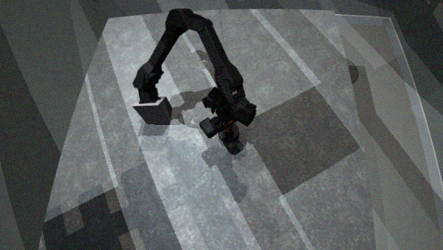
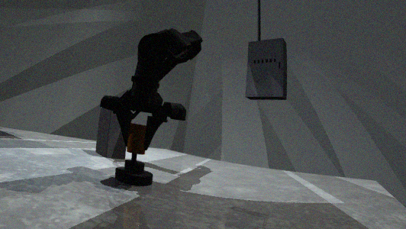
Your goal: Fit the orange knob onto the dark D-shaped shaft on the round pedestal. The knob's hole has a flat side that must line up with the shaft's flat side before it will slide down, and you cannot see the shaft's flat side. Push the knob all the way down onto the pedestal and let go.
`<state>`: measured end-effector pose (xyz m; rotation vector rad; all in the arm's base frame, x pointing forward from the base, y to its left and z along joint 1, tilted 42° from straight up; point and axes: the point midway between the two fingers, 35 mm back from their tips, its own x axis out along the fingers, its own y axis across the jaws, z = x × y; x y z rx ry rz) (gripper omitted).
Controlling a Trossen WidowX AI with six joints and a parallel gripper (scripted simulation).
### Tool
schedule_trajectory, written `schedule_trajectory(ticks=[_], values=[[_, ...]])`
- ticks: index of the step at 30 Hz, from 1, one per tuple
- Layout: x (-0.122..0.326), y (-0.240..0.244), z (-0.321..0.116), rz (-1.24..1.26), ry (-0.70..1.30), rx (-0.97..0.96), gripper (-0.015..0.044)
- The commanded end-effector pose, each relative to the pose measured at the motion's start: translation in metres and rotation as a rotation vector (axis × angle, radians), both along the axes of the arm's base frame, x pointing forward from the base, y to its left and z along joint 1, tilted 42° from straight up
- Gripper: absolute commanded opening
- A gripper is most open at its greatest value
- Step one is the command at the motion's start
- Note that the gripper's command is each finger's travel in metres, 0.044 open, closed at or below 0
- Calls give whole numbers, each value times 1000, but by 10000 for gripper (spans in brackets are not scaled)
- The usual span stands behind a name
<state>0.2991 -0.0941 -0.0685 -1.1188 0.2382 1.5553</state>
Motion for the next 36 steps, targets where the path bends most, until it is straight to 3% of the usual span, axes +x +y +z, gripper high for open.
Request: schedule_trajectory(ticks=[1, 36], values=[[0, -2, 0, -91, 78, 10, 0], [3, -2, 2, -1825, 1601, 250, 0]])
